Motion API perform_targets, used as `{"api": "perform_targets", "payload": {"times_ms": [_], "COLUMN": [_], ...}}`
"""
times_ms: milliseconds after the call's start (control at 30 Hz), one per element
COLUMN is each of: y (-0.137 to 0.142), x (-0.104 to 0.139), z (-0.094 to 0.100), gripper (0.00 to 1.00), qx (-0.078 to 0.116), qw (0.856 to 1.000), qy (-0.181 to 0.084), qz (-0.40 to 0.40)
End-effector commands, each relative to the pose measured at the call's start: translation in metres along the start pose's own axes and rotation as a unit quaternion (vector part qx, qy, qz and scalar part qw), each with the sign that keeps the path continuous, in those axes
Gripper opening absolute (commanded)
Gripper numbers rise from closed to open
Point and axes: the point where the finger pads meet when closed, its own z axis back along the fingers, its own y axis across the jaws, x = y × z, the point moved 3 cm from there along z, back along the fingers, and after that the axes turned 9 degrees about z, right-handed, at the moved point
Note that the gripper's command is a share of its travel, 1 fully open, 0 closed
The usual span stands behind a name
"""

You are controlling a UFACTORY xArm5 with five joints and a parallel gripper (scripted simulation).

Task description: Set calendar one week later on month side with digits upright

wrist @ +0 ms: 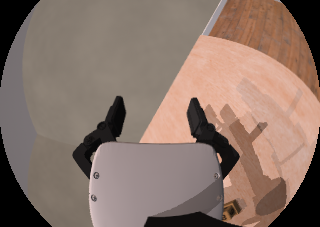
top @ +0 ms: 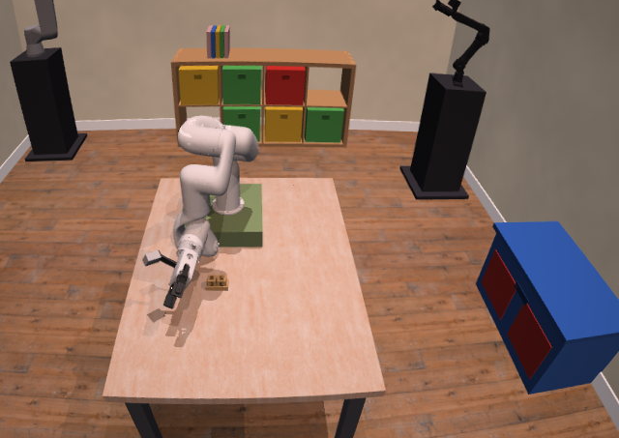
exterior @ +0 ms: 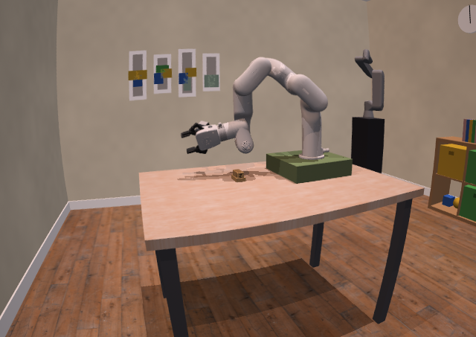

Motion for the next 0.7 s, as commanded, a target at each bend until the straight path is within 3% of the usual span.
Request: {"api": "perform_targets", "payload": {"times_ms": [0,667], "y": [-0.0011,-0.0014], "x": [-0.0008,-0.0004], "z": [-0.0002,-0.0009], "gripper": [1.0,1.0], "qx": [-0.001,0.002], "qw": [1.0,1.0], "qy": [0.001,-0.002], "qz": [0.0,0.004]}}
